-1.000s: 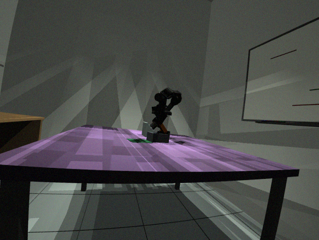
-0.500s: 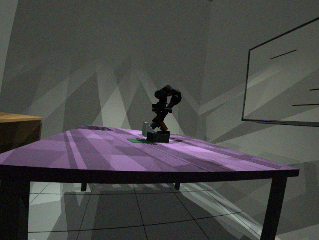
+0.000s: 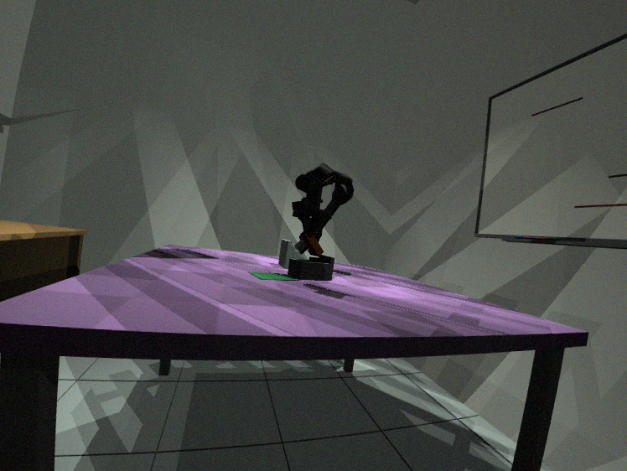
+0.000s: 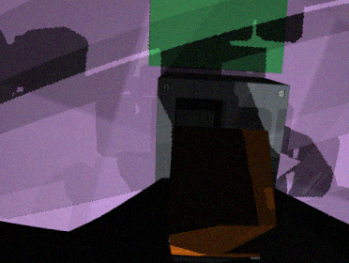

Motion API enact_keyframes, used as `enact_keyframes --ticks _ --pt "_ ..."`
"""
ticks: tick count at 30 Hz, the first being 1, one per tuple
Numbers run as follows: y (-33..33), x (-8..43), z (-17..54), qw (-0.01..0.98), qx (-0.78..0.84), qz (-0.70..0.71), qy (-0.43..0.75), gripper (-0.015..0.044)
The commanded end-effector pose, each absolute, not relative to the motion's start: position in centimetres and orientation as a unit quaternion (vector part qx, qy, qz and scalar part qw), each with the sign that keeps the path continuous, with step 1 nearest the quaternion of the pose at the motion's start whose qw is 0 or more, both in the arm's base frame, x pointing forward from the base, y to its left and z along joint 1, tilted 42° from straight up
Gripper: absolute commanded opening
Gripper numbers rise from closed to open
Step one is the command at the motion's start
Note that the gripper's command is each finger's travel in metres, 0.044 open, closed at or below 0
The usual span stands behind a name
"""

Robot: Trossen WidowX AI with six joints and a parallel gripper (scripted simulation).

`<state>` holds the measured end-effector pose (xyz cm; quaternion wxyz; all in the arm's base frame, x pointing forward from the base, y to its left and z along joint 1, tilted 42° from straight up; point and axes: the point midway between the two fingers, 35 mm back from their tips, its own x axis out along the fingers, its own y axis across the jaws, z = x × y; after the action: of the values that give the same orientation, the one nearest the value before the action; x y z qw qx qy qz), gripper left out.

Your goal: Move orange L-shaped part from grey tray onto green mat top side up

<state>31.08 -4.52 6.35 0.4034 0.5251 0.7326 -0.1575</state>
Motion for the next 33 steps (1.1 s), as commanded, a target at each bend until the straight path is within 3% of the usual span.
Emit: enact_keyframes --ticks 1,33 --pt "-5.8 31.7 5.0 0.404 0.523 -0.157 0.734 0.0" --pt "-14.0 35.6 -2.4 0.408 0.522 -0.159 0.732 0.0"
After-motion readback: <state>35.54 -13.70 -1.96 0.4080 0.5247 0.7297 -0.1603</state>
